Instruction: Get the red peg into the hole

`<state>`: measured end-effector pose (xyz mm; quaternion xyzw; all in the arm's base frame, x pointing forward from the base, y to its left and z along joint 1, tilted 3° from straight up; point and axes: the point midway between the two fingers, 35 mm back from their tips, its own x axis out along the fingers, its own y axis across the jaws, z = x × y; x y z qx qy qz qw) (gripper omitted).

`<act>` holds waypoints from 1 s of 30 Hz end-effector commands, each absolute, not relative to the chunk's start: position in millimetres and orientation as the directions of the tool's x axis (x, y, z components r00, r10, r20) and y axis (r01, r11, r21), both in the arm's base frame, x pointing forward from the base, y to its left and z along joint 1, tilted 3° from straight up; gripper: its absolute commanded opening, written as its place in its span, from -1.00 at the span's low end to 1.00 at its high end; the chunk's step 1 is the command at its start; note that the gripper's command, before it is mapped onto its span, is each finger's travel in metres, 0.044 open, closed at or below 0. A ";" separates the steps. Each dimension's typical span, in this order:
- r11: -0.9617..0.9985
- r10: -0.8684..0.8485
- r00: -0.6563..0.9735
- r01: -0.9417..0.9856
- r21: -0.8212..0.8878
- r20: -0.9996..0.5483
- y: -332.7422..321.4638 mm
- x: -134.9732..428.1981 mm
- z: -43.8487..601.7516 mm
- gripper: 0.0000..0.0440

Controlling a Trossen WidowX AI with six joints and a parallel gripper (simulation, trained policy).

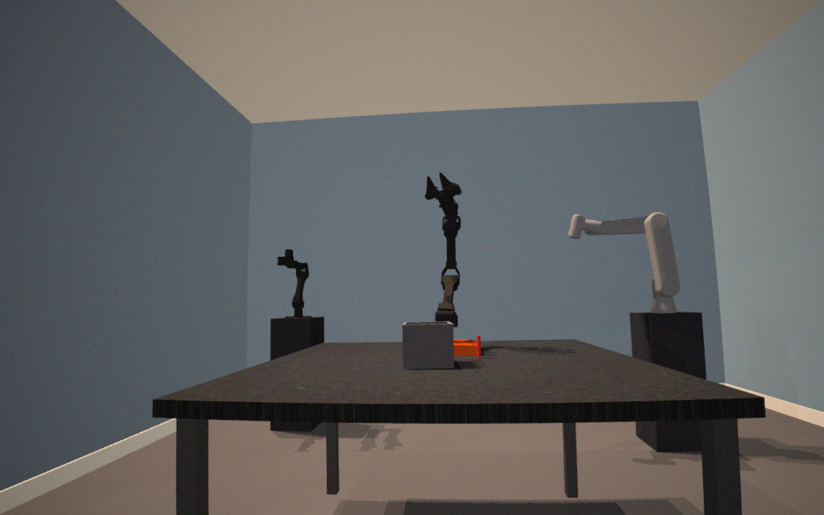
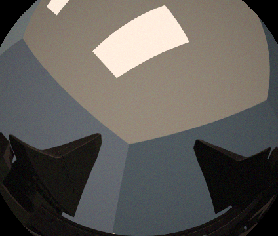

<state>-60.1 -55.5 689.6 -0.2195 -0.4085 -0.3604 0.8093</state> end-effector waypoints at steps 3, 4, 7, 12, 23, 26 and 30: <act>0.642 -0.424 0.490 0.756 -0.129 0.762 -51.3 -34.9 673.3 1.00; 0.641 -0.429 0.503 0.755 -0.139 0.750 -51.0 -31.0 670.5 1.00; 0.638 -0.445 0.540 0.751 -0.170 0.715 -50.7 -19.4 661.7 1.00; 0.633 -0.476 0.596 0.742 -0.219 0.646 -51.9 -1.0 645.2 1.00; 0.632 -0.554 0.693 0.711 -0.308 0.462 -60.1 34.7 602.3 1.00; 0.637 -0.574 0.712 0.699 -0.326 0.404 -63.0 43.0 589.3 1.00; 0.646 -0.600 0.732 0.682 -0.344 0.324 -67.1 53.0 571.3 1.00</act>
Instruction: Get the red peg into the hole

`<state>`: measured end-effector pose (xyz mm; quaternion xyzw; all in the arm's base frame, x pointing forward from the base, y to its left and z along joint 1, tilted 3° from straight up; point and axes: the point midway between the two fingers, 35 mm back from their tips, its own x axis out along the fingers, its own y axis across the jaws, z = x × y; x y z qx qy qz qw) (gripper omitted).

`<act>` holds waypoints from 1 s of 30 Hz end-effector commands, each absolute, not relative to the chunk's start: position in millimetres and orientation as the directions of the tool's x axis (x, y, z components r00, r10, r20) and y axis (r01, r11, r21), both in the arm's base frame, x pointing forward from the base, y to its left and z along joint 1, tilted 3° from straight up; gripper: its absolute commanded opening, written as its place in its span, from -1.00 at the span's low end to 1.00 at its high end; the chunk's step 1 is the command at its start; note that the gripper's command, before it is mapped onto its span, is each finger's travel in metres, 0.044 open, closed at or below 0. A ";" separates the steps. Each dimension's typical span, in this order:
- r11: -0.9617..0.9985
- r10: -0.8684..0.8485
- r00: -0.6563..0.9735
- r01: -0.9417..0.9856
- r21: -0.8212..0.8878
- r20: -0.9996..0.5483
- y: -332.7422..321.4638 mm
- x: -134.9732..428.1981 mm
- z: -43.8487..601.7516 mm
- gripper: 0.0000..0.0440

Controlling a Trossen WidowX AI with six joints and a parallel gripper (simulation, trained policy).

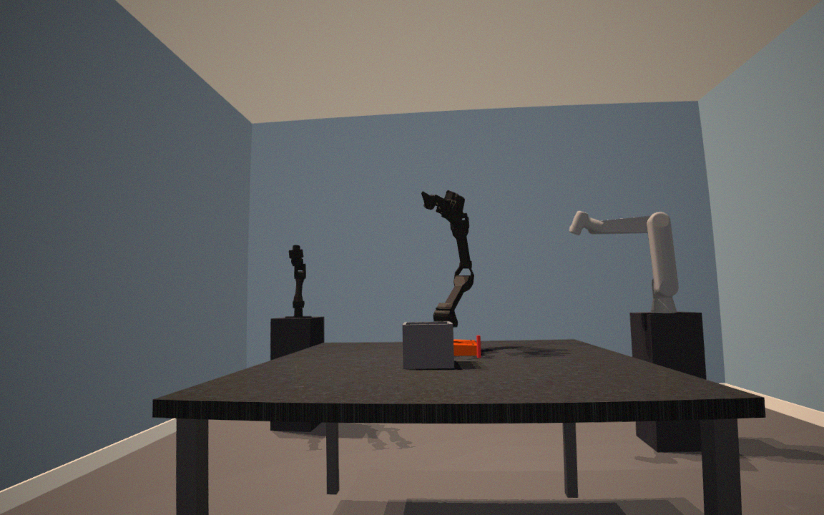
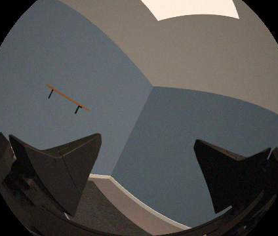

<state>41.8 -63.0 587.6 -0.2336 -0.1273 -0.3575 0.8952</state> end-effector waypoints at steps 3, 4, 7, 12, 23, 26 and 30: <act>0.656 -0.616 0.743 0.668 -0.352 0.262 -70.2 59.9 557.4 1.00; 0.659 -0.621 0.746 0.663 -0.353 0.241 -71.2 62.0 552.7 1.00; 0.673 -0.634 0.753 0.649 -0.354 0.177 -74.1 68.1 538.4 1.00; 0.699 -0.648 0.759 0.627 -0.343 0.068 -78.3 76.9 514.3 1.00; 0.767 -0.633 0.757 0.583 -0.267 -0.165 -83.6 93.7 462.7 1.00; 0.786 -0.616 0.755 0.572 -0.235 -0.223 -84.0 98.7 449.4 1.00; 0.807 -0.589 0.751 0.559 -0.189 -0.298 -84.3 105.5 432.5 1.00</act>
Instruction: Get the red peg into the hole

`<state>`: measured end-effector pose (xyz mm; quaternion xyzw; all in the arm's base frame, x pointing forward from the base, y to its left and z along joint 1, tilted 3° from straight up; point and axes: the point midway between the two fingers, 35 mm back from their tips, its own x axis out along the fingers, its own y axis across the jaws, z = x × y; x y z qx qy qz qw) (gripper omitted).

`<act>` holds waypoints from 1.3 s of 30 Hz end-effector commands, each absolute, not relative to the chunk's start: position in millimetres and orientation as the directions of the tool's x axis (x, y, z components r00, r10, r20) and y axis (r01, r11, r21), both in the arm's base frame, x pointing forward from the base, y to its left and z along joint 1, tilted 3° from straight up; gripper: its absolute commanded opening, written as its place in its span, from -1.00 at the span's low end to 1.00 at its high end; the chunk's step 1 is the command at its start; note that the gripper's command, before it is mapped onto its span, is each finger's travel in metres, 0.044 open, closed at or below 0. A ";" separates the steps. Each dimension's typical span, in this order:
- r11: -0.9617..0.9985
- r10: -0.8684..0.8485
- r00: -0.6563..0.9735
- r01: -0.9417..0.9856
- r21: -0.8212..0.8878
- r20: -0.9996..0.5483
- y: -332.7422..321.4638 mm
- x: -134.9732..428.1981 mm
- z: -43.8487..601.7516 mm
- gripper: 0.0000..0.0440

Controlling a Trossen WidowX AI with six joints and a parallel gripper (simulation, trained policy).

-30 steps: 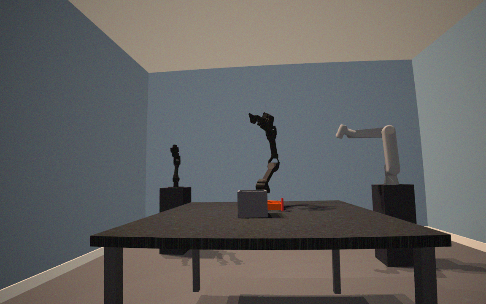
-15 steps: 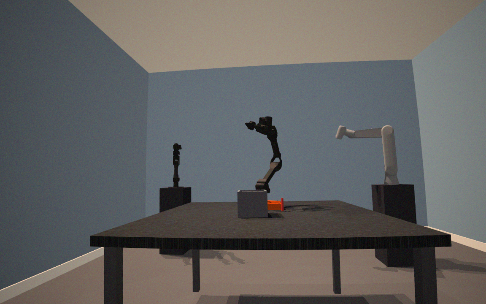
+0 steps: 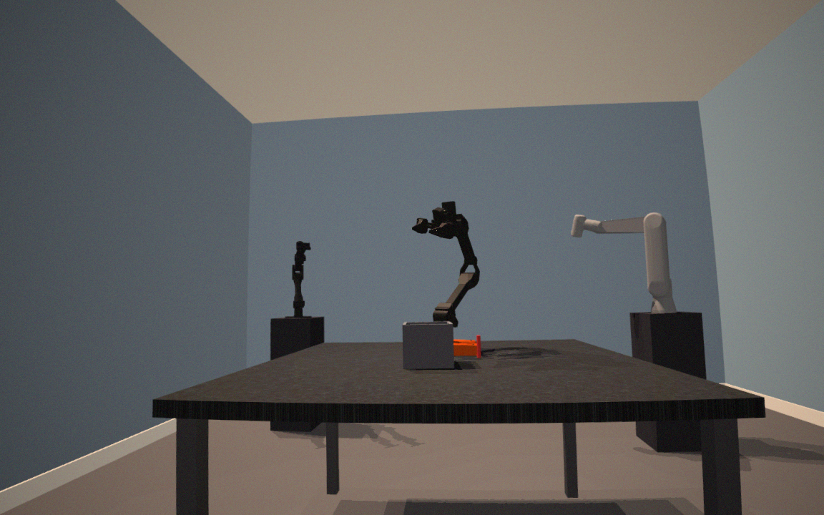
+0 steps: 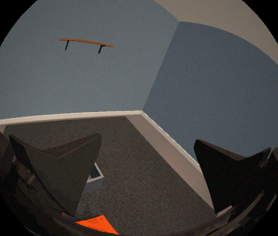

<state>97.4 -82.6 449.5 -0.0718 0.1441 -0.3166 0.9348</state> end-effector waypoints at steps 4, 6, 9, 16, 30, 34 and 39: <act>0.826 -0.555 0.747 0.546 -0.140 -0.366 -84.1 113.4 416.5 1.00; 0.834 -0.537 0.744 0.540 -0.115 -0.399 -84.0 117.5 408.9 1.00; 0.845 -0.505 0.740 0.530 -0.078 -0.445 -83.5 125.1 397.9 1.00; 0.874 -0.397 0.753 0.485 0.035 -0.525 -75.8 150.4 381.3 1.00; 0.862 -0.161 0.765 0.417 0.289 -0.623 -38.8 194.8 356.1 1.00; 0.841 -0.098 0.751 0.413 0.348 -0.653 -25.8 204.1 346.8 1.00; 0.810 -0.025 0.721 0.421 0.409 -0.692 -8.8 213.2 334.3 1.00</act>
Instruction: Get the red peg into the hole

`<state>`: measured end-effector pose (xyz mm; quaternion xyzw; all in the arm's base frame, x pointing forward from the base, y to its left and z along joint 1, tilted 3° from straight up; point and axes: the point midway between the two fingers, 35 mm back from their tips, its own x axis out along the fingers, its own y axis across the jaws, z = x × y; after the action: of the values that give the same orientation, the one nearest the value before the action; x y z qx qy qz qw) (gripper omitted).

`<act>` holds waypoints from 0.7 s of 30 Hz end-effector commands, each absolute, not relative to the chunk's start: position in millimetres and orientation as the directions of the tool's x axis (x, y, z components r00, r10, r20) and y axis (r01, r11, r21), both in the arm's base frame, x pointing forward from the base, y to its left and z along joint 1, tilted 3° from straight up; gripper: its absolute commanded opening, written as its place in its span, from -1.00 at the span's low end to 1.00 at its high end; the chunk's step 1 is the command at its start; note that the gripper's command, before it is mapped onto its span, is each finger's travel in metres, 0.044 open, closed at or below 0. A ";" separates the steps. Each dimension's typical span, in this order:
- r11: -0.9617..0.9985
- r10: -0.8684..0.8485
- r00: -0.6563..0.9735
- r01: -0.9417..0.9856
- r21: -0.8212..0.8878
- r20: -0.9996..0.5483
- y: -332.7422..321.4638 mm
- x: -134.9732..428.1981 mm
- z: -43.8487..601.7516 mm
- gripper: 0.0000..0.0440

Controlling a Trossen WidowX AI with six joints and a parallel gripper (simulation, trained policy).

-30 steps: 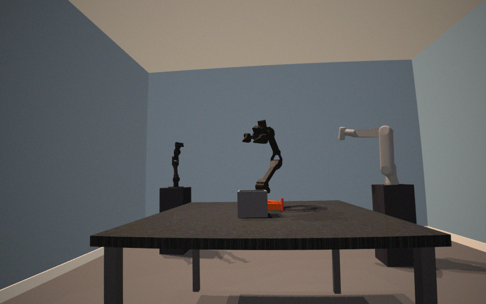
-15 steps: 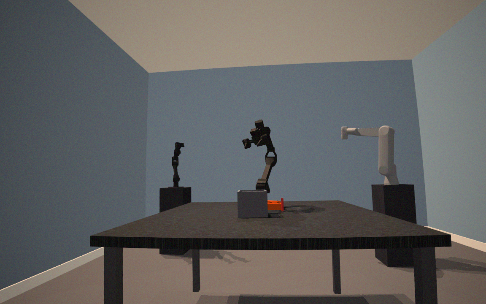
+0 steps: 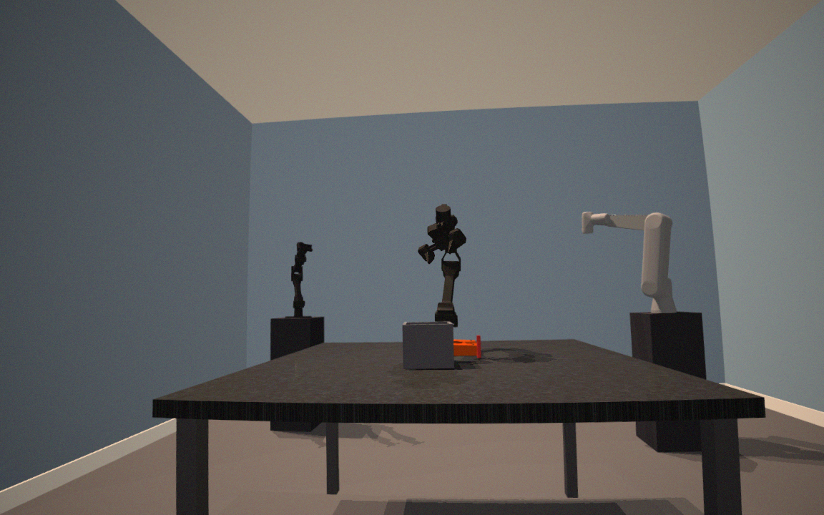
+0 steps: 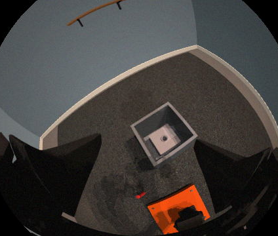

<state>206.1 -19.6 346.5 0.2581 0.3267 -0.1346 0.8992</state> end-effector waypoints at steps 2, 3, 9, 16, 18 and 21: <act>0.796 0.002 0.706 0.427 0.429 -0.708 -1.9 216.1 329.0 1.00; 0.789 0.015 0.698 0.432 0.438 -0.716 1.5 217.4 326.4 1.00; 0.745 0.087 0.640 0.467 0.477 -0.763 21.8 222.7 309.9 1.00; 0.696 0.156 0.554 0.526 0.489 -0.818 44.2 224.1 289.2 1.00; 0.683 0.172 0.525 0.547 0.485 -0.834 50.2 223.6 283.0 1.00; 0.664 0.193 0.478 0.579 0.473 -0.857 59.0 222.1 273.3 1.00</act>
<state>223.4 49.3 288.0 0.3810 0.4646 -0.1160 0.7909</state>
